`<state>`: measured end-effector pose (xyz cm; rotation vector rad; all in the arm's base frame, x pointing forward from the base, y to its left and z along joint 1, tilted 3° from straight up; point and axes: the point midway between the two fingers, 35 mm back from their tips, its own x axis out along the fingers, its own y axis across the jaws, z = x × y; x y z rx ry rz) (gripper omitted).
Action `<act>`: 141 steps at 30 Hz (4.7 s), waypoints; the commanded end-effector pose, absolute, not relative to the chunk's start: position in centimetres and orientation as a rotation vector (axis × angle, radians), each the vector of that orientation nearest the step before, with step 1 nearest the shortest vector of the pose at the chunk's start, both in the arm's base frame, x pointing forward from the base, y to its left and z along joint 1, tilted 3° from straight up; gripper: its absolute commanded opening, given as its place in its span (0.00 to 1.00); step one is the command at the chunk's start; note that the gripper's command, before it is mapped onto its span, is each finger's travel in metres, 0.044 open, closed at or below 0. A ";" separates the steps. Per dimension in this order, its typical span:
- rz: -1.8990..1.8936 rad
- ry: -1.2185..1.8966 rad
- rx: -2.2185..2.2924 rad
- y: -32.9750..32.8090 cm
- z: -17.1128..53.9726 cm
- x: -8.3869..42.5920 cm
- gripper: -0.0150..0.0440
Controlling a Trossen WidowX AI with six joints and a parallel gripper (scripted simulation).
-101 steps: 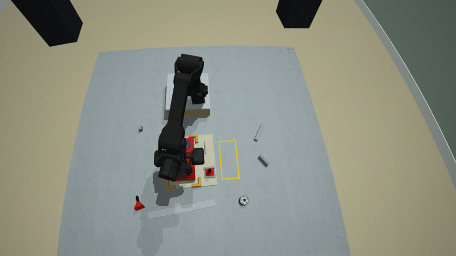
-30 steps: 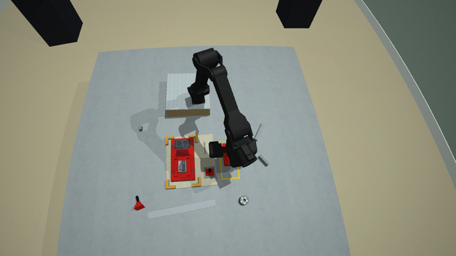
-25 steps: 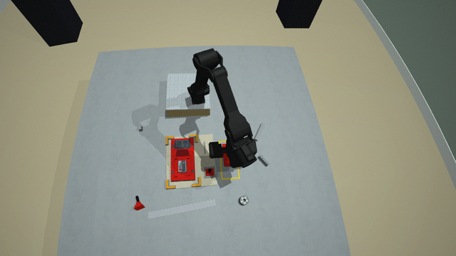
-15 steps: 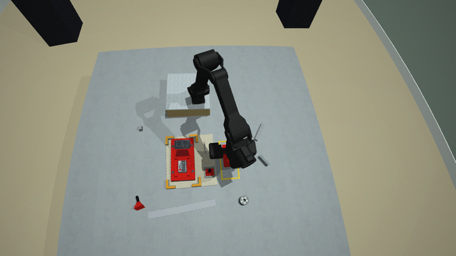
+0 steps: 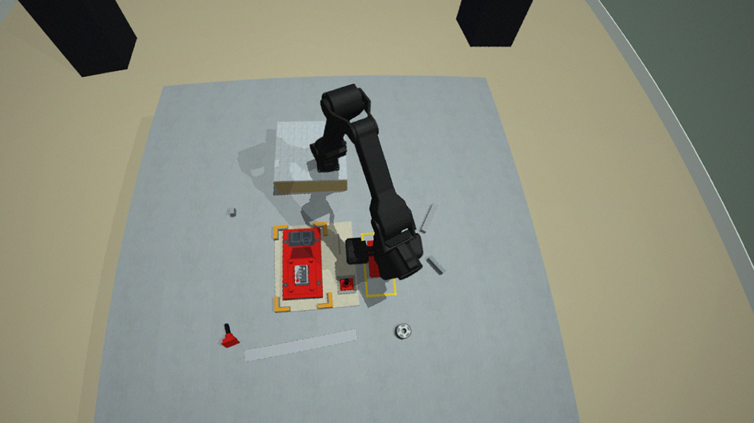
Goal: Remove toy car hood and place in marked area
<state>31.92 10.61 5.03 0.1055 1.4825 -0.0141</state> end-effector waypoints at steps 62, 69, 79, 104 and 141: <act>-0.024 1.493 0.101 10.6 0.6 31.8 0.25; -0.024 1.493 0.101 10.6 0.3 31.8 0.25; -0.024 1.493 0.101 10.6 -0.2 31.8 0.25; -0.017 1.492 0.103 10.7 -0.1 31.9 0.97; -0.023 1.501 0.097 10.4 7.0 31.4 1.00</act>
